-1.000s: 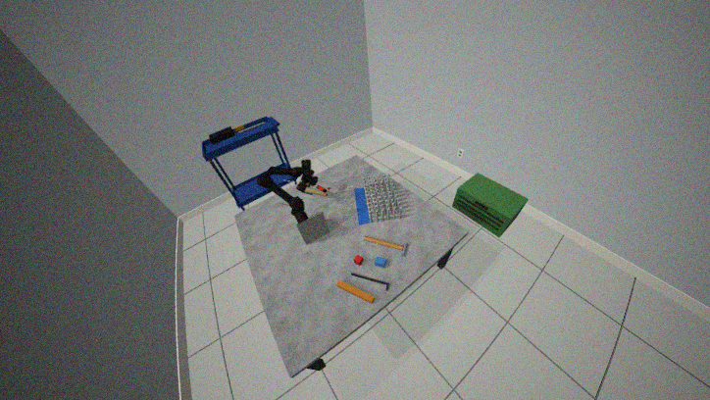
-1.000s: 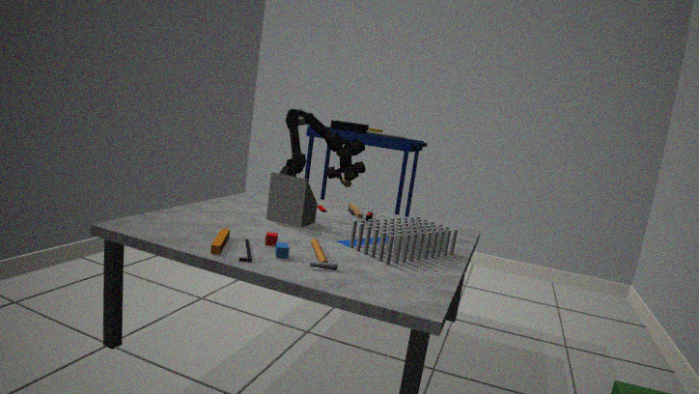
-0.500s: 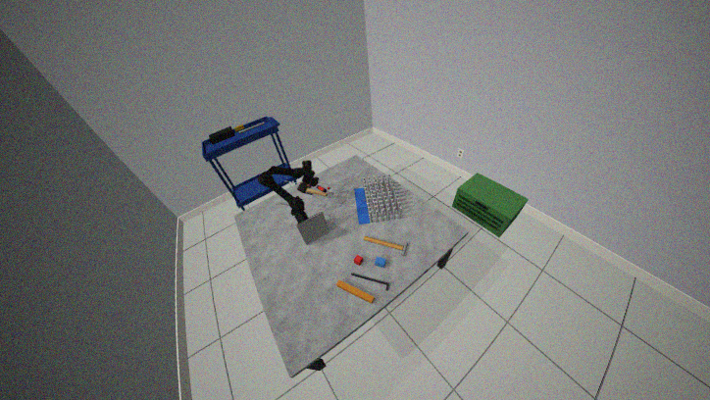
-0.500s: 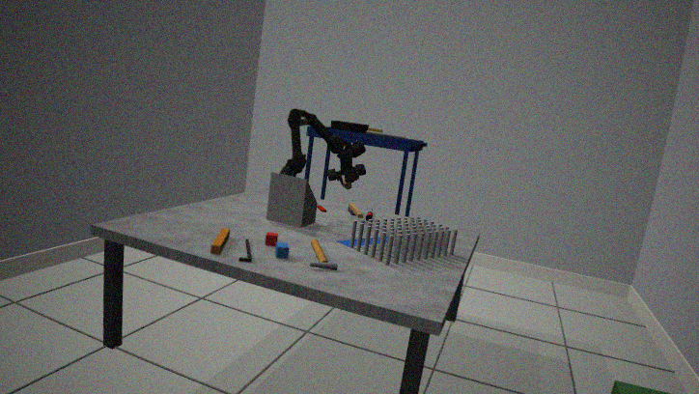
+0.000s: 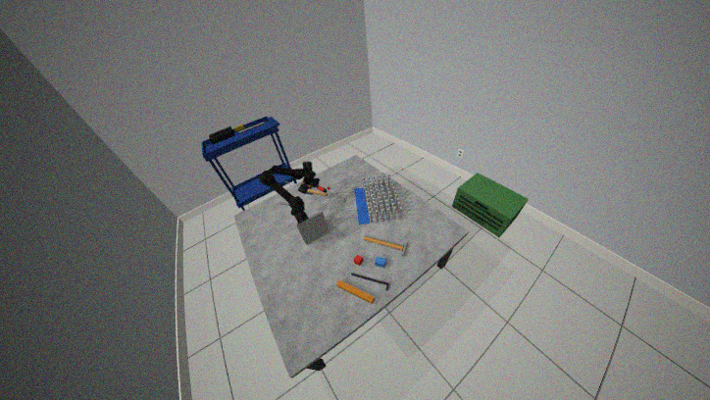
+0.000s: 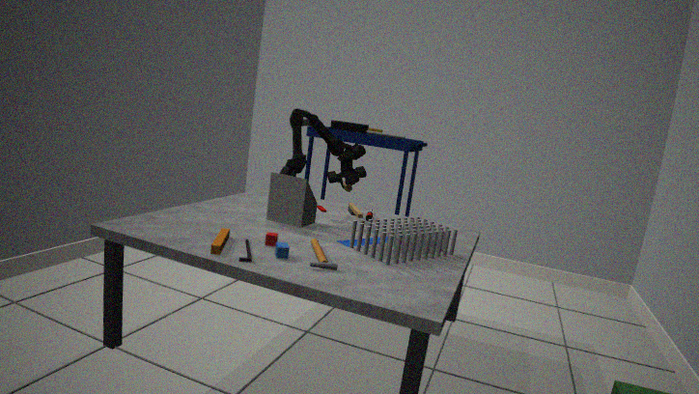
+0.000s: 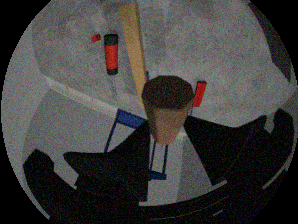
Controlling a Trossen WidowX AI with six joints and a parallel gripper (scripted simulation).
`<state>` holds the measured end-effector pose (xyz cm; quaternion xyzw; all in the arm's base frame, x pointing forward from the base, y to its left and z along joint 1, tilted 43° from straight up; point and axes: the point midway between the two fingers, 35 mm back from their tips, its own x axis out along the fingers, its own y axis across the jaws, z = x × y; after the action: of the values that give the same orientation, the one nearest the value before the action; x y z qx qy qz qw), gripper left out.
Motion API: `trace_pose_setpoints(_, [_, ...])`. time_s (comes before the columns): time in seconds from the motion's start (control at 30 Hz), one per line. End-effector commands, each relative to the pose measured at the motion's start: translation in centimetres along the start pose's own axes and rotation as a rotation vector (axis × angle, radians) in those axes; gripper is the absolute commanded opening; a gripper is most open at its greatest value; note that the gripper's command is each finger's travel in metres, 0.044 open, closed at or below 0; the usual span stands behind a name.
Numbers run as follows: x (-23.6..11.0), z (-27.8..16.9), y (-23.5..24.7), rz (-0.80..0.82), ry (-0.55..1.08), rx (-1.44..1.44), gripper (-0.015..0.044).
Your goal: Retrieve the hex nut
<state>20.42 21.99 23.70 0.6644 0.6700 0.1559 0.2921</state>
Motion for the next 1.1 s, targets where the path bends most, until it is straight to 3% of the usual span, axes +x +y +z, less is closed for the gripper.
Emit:
trace_pose_setpoints(0.0, [0.3, 0.3, 0.0, 0.000, -0.003, 0.009, 0.0000])
trace_pose_setpoints(1.07, [2.2, 1.8, -0.3, -0.003, -0.006, 0.007, 0.0000])
